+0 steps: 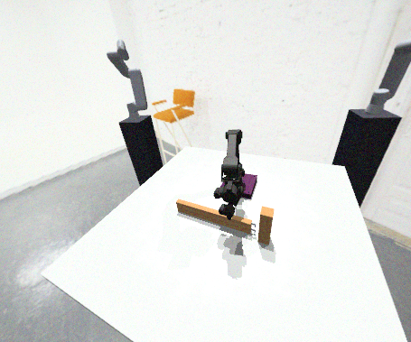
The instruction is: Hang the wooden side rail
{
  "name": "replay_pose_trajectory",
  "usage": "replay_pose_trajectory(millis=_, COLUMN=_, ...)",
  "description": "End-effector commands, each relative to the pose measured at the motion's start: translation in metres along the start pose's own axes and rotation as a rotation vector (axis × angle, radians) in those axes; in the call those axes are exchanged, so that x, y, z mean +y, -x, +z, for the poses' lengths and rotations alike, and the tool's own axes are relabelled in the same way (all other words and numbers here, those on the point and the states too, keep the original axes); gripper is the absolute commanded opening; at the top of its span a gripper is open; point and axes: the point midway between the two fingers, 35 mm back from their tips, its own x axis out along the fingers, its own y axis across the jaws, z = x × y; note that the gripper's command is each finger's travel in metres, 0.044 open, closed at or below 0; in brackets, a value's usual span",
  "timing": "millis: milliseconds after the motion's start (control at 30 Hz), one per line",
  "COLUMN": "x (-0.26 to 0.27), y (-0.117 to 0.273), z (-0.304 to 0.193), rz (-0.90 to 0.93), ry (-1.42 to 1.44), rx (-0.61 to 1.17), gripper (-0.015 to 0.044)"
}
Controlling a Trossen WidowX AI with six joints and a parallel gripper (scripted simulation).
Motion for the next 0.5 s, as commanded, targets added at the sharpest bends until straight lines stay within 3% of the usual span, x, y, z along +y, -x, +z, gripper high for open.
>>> replay_pose_trajectory(millis=0, x=-0.002, y=-0.013, z=0.002, rz=-0.008, ry=-0.006, rx=-0.008, gripper=0.0440)
replay_pose_trajectory(millis=467, x=0.000, y=-0.030, z=0.001, rz=-0.007, ry=-0.003, rx=-0.009, gripper=0.0440)
